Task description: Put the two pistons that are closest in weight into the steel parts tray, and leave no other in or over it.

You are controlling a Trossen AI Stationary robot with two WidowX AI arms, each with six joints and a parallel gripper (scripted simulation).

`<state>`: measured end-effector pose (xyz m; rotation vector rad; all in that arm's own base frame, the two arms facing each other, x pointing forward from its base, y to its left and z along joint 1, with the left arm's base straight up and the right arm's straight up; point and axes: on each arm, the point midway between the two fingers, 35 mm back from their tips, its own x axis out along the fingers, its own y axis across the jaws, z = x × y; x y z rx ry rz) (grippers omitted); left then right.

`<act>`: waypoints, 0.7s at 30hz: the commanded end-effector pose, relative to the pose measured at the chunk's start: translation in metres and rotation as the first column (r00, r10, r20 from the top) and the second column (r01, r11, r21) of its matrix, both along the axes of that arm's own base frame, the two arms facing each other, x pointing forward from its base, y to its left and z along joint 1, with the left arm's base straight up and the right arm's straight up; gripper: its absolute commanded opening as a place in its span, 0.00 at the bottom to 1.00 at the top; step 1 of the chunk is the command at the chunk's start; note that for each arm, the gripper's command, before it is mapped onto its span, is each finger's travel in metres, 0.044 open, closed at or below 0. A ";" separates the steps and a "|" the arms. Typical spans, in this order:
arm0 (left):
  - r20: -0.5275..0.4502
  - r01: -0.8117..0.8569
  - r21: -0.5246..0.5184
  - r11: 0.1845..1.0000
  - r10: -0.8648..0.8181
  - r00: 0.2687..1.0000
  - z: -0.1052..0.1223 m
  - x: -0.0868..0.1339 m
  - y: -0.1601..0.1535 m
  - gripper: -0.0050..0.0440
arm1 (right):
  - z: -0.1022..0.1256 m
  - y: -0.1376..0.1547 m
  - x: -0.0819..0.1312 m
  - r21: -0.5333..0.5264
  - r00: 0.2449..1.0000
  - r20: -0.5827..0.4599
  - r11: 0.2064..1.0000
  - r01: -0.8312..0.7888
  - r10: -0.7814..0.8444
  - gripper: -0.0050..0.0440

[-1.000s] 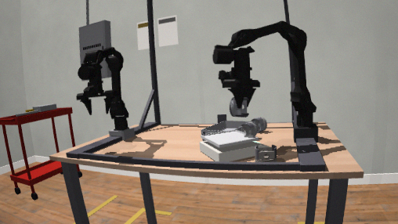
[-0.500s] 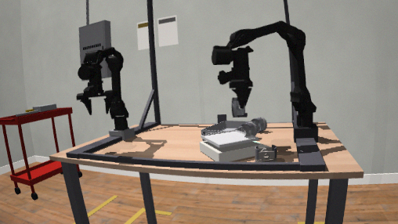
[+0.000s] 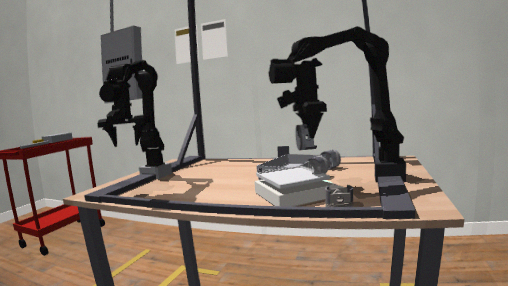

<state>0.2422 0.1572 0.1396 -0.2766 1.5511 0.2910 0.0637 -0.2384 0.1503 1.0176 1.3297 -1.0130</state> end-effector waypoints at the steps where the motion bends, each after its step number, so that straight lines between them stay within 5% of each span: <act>1: 0.036 -0.115 0.009 0.993 0.115 0.993 0.012 0.005 0.004 0.43 | 0.008 -0.005 0.001 -0.030 1.000 0.011 1.000 0.001 -0.001 0.92; 3: 0.038 -0.168 0.004 0.986 0.168 0.985 0.013 0.005 0.004 0.43 | 0.008 -0.005 0.001 -0.030 1.000 0.011 1.000 0.001 -0.001 0.92; 21: 0.023 0.269 0.013 0.963 -0.270 0.963 0.010 -0.008 -0.079 0.43 | 0.008 -0.005 0.001 -0.030 1.000 0.011 1.000 0.001 -0.001 0.92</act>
